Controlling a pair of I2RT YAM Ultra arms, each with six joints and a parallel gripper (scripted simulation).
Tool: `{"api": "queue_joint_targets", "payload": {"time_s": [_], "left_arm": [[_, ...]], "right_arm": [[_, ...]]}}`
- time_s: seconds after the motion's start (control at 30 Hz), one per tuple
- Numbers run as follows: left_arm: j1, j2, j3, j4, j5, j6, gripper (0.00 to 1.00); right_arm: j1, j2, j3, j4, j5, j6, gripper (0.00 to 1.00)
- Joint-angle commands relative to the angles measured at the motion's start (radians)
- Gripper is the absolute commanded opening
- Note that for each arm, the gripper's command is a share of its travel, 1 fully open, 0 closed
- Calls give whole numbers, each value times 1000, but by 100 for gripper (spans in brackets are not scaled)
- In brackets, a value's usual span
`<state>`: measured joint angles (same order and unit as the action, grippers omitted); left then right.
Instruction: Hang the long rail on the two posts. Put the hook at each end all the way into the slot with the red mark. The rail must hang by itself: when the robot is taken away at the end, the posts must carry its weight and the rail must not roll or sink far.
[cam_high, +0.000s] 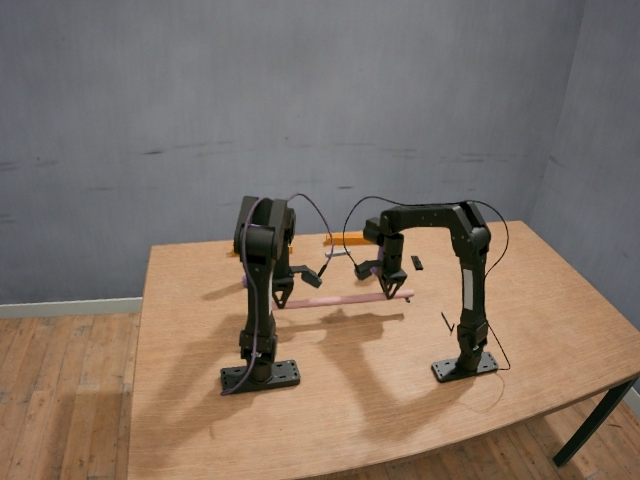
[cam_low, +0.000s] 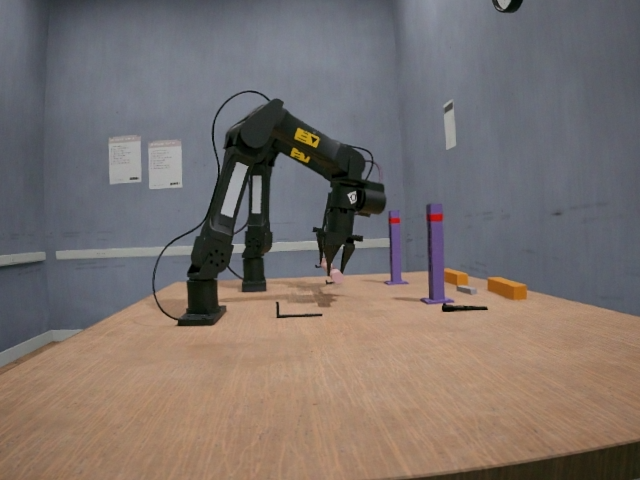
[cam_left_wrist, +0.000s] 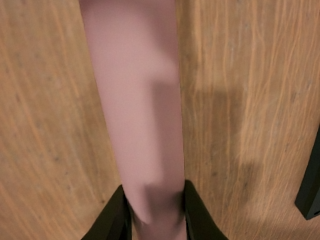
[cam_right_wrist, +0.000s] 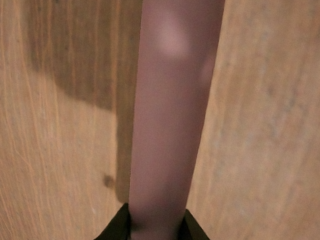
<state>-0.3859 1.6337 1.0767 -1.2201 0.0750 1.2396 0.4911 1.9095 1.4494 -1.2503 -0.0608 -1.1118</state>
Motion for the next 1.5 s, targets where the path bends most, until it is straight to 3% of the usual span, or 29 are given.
{"api": "queue_joint_targets", "payload": {"time_s": [0.0, 0.4, 0.83, 1.1, 1.47], "left_arm": [[-10, -46, -12, 6, -4, -25, 19], [-93, -291, -221, 222, -114, -123, 19], [-132, -377, -313, 338, -187, -152, 19], [-247, -590, -504, 519, -339, -228, 19], [-353, -717, -646, 672, -500, -269, 19]], "right_arm": [[7, -67, -3, 13, 27, -6, 19], [76, -264, -252, 296, 153, 57, 19], [108, -335, -370, 457, 227, 73, 19], [192, -485, -594, 727, 387, 113, 19], [252, -552, -763, 991, 527, 101, 19]]}}
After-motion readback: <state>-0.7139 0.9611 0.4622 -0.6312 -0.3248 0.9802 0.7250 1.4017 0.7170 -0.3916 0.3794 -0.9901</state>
